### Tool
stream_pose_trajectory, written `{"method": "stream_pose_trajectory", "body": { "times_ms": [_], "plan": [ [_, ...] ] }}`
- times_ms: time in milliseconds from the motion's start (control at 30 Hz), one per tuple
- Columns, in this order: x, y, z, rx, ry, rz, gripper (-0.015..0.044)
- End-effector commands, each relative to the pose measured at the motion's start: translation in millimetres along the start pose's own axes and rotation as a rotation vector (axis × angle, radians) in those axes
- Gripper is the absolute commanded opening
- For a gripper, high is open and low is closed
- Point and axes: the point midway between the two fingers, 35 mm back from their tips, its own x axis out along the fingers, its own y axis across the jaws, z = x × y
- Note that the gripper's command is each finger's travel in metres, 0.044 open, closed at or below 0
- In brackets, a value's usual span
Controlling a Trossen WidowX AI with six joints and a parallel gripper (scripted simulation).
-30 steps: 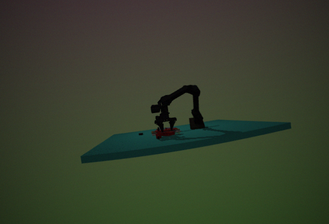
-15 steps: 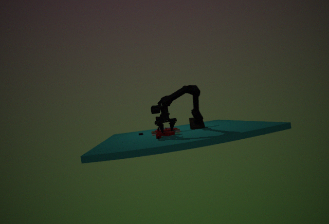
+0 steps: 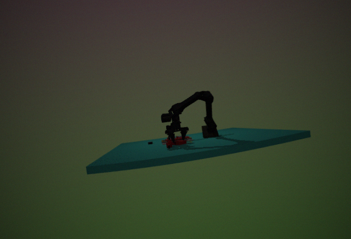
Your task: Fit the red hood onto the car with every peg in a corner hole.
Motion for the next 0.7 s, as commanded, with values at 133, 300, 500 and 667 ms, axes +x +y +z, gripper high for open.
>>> {"method": "stream_pose_trajectory", "body": {
  "times_ms": [133,300,500,667],
  "plan": [
    [5.7,-2.1,0.8,0.005,-0.003,-0.006,0.0440],
    [8.2,-2.1,0.7,0.005,-0.002,-0.005,0.0440],
    [6.3,-0.1,-0.2,0.000,0.001,0.000,0.0361],
    [6.3,-0.1,-0.2,0.000,0.001,0.000,0.0328]
  ]
}}
